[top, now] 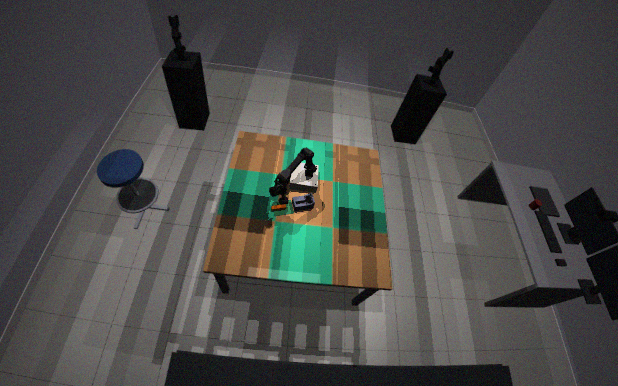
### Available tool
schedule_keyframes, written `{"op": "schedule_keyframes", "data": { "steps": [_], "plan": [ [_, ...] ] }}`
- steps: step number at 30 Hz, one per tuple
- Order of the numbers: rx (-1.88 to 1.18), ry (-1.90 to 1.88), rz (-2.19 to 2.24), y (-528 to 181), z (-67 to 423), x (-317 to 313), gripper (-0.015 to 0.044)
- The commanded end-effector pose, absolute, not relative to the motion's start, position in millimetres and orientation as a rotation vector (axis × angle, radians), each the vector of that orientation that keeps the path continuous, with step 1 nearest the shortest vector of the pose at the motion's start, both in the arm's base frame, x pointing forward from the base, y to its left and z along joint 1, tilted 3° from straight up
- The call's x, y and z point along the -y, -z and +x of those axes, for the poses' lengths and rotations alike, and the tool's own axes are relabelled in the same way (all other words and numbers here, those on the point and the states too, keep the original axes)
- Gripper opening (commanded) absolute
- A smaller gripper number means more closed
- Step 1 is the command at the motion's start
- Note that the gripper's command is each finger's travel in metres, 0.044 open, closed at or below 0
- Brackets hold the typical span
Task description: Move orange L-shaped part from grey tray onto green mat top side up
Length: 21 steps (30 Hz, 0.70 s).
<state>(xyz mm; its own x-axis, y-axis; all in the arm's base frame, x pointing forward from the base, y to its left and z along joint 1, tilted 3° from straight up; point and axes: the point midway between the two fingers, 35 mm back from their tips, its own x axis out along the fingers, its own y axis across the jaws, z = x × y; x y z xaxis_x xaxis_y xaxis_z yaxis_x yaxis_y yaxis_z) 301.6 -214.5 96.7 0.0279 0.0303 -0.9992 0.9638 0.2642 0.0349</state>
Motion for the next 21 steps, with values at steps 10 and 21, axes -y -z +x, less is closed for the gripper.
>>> {"op": "schedule_keyframes", "data": {
  "steps": [10, 21],
  "plan": [
    [-1.3, 0.972, 1.04, -109.8, 302.2, 215.5, 0.04],
    [-1.3, 0.972, 1.04, -109.8, 302.2, 215.5, 0.04]
  ]
}}
